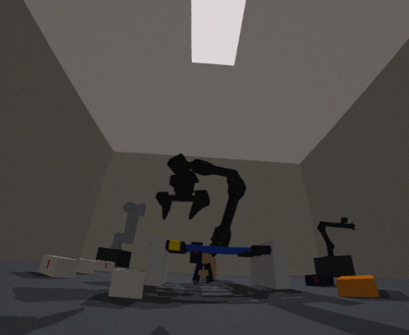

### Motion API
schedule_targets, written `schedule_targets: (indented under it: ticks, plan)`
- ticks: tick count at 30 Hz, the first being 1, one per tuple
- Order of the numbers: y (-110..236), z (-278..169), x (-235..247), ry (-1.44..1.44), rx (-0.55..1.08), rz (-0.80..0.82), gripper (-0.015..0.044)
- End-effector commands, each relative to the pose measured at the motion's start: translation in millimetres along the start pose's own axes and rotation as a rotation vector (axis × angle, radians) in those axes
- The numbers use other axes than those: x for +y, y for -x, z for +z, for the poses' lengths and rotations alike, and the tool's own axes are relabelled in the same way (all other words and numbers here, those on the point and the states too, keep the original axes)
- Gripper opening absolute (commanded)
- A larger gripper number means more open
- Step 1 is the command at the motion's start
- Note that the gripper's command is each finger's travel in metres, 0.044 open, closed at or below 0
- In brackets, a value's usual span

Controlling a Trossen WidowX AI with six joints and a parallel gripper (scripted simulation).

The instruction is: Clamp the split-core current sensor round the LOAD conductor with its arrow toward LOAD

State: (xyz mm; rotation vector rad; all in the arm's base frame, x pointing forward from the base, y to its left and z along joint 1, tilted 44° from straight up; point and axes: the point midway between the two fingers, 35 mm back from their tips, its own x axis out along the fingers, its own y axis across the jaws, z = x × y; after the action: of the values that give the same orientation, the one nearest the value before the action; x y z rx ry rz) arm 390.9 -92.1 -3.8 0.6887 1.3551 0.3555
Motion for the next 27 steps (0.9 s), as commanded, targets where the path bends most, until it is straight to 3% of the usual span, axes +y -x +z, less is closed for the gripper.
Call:
schedule_targets:
  ticks: [1, 10, 27]
  plan:
    - [-6, -50, 16, 0.076, 0.103, 0.004, 0.044]
    - [-11, -177, 49, 0.262, 0.345, 0.066, 0.044]
    - [-26, -184, 50, 0.265, 0.348, 0.067, 0.044]
